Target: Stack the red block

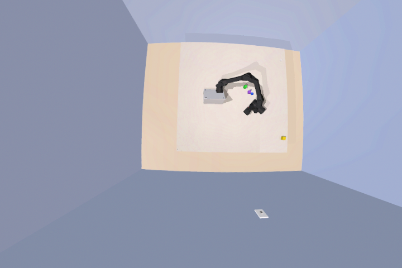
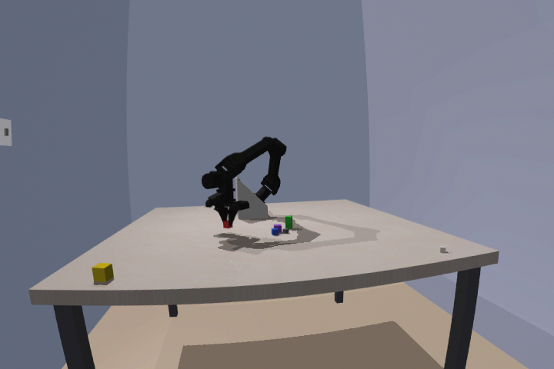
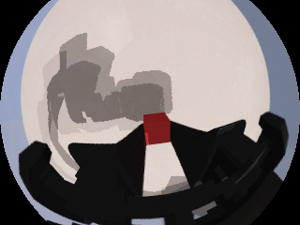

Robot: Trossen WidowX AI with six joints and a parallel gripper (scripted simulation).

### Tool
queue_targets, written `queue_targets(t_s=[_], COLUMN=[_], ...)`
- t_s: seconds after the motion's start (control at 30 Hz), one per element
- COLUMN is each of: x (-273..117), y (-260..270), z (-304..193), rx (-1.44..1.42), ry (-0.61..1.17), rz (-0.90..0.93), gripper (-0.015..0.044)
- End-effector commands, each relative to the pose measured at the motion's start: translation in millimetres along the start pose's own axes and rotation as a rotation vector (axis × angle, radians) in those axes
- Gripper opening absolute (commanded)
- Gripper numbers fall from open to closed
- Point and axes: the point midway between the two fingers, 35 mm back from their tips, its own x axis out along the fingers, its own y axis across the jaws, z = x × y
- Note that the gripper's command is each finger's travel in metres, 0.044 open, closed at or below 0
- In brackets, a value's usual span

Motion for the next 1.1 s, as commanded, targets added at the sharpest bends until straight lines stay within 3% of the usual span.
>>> queue_targets(t_s=[0.0, 0.43, 0.73, 1.07], x=[-21.0, -89.9, -93.4, -99.8], y=[0.2, -0.2, 2.7, 48.5], z=[1.1, 0.7, -0.1, -31.2], rx=[-0.007, -0.006, -0.006, 0.001], ry=[-0.008, -0.009, -0.010, -0.016], rz=[-0.002, -0.004, -0.005, -0.010], gripper=[0.0000, 0.0000, 0.0000, 0.0000])
